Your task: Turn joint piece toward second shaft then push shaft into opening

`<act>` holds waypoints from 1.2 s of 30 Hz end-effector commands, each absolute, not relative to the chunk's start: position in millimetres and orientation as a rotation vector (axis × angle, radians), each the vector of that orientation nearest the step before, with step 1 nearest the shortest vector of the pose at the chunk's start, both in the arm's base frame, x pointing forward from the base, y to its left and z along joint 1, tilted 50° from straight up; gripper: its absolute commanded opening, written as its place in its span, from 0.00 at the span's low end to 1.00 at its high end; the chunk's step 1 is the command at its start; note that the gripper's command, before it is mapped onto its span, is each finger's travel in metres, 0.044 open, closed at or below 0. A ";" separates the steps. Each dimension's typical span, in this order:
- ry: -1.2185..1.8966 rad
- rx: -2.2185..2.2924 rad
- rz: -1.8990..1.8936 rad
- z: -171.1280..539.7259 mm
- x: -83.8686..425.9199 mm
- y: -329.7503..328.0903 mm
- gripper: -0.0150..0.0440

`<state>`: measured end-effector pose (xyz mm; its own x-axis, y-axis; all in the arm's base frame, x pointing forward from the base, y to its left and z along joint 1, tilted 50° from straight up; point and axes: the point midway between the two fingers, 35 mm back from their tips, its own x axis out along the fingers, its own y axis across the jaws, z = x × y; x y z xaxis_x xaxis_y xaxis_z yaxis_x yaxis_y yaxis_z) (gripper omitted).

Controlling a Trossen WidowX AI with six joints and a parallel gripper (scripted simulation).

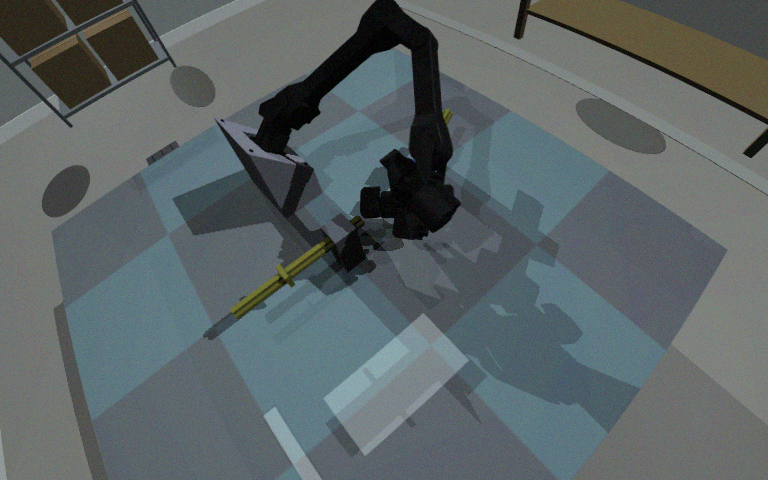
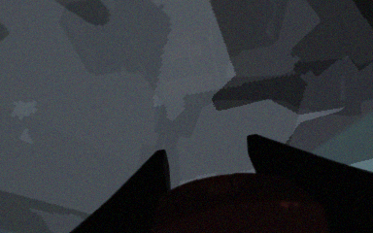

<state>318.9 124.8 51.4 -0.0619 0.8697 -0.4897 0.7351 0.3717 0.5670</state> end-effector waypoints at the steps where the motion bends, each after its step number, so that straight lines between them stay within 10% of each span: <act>1: 1.829 1.401 0.211 51.4 318.9 124.8 0.28; 36: 1.610 1.593 -0.361 47.7 310.4 104.8 0.25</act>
<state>312.0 107.2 48.0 0.1292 0.7186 -0.6833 0.9118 0.1848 0.3667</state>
